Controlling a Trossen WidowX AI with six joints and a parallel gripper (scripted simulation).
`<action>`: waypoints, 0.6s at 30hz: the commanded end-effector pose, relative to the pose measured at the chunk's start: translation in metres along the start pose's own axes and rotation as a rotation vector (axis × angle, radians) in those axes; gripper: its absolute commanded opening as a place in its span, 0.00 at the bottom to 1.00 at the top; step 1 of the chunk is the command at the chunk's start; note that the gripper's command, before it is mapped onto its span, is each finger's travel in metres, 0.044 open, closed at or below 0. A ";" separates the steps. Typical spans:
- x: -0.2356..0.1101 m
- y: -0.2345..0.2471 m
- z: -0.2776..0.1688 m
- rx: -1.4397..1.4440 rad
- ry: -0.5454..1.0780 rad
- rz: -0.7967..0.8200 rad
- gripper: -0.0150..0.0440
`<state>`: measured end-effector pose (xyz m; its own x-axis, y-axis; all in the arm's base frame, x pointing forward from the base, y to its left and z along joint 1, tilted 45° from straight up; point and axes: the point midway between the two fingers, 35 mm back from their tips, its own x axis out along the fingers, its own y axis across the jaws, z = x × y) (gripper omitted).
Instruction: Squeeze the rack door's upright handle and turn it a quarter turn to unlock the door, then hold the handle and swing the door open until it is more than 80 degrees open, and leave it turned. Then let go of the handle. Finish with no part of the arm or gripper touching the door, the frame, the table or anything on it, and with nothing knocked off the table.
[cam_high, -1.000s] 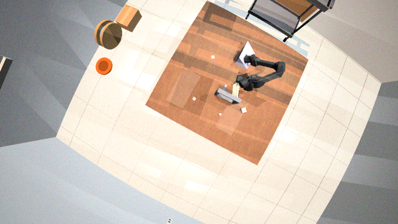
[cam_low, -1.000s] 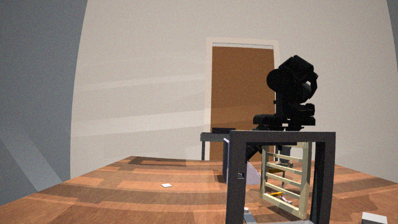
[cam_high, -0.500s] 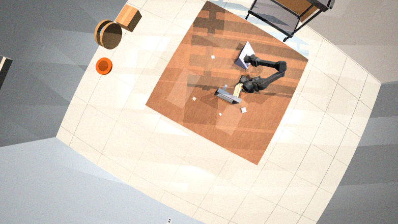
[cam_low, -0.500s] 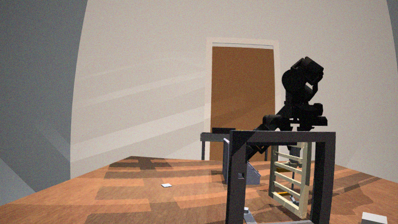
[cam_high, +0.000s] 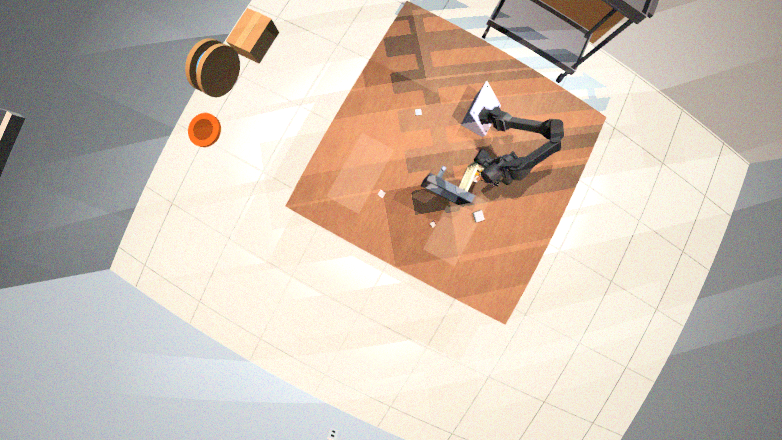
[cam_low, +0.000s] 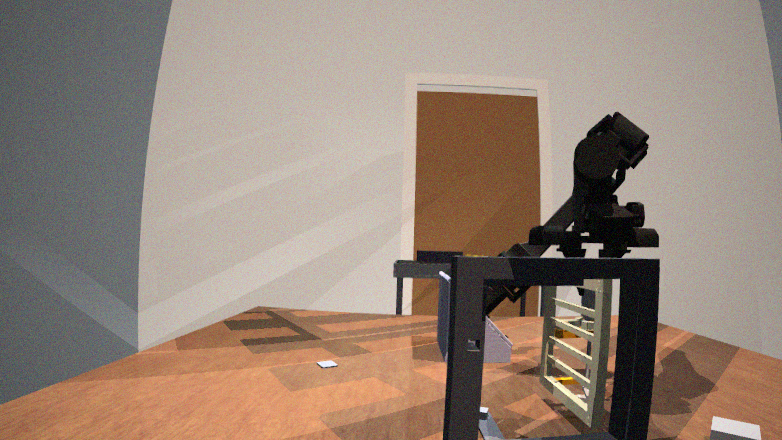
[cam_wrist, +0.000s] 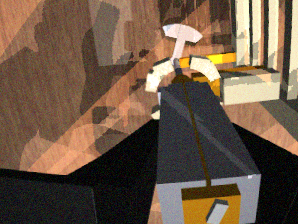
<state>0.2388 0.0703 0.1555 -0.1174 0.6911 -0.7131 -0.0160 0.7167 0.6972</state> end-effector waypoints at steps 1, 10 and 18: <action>0.000 0.002 0.000 0.016 -0.002 0.005 0.30; 0.000 0.002 0.000 0.016 -0.002 0.005 0.43; 0.000 0.002 0.000 0.016 -0.002 0.005 0.76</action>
<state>0.2388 0.0711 0.1565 -0.1170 0.6939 -0.7105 -0.0020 0.7152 0.6989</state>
